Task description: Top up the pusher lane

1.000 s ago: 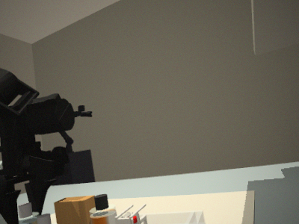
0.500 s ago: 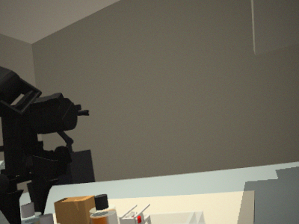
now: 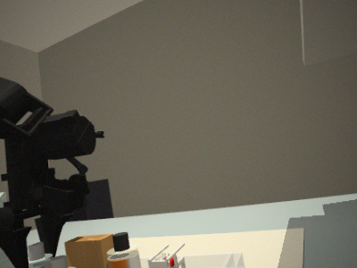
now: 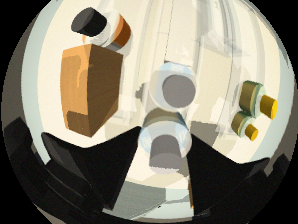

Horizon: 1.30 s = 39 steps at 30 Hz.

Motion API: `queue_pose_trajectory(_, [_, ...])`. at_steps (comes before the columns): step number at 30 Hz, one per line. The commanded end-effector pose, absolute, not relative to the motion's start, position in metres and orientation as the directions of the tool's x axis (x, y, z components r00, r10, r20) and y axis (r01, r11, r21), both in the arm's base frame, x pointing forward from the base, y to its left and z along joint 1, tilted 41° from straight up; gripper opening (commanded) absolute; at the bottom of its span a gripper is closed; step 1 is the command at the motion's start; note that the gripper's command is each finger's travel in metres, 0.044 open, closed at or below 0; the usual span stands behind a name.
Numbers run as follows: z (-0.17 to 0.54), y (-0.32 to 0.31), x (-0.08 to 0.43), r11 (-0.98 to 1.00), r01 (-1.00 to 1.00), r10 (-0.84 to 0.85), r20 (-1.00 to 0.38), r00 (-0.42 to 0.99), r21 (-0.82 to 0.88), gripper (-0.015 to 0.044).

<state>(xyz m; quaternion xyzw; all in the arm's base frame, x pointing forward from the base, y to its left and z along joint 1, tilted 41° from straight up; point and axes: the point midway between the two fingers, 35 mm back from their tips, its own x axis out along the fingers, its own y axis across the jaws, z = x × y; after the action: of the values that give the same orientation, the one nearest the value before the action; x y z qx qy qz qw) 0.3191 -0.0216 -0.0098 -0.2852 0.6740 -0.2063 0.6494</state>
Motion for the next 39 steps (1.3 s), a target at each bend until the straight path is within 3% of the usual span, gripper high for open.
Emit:
queue_pose_trajectory(1, [-0.008,-0.019,0.33,0.753,-0.106,-0.65,-0.759,0.03,-0.649,0.0])
queue_pose_trajectory(39, [-0.004,-0.015,0.34,0.753,-0.106,-0.65,-0.759,0.03,-0.649,0.0])
